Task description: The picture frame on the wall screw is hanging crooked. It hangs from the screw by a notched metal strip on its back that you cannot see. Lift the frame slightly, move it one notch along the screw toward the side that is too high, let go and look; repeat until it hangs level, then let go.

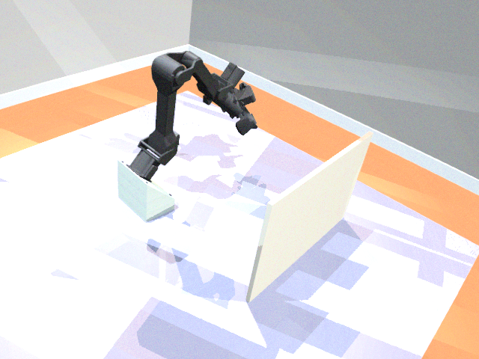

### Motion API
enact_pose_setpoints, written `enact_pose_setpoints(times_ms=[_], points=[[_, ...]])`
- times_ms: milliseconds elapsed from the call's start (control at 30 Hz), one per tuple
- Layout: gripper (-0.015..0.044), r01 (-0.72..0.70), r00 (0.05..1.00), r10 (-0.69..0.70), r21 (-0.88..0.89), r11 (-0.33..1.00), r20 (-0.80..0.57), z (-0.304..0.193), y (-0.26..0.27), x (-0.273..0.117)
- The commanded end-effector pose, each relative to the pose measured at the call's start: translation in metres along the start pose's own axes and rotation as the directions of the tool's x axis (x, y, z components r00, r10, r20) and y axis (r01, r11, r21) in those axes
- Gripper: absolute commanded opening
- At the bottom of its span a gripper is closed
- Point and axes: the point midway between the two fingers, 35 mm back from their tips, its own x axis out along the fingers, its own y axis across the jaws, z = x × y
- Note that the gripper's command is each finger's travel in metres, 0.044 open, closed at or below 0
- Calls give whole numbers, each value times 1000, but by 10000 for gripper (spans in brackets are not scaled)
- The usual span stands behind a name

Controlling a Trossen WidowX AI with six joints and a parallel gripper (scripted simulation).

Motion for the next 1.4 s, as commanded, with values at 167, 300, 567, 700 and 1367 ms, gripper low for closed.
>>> enact_pose_setpoints(times_ms=[167,300,567,700,1367], points=[[260,242,816,-521,671,701,250,25,-138,-50],[260,120,659,-675,840,529,331,29,-179,-84],[260,-274,321,-844,895,351,429,25,-229,-153],[260,-274,321,-844,895,351,429,25,-229,-153],[260,-274,321,-844,895,351,429,25,-229,-153]])
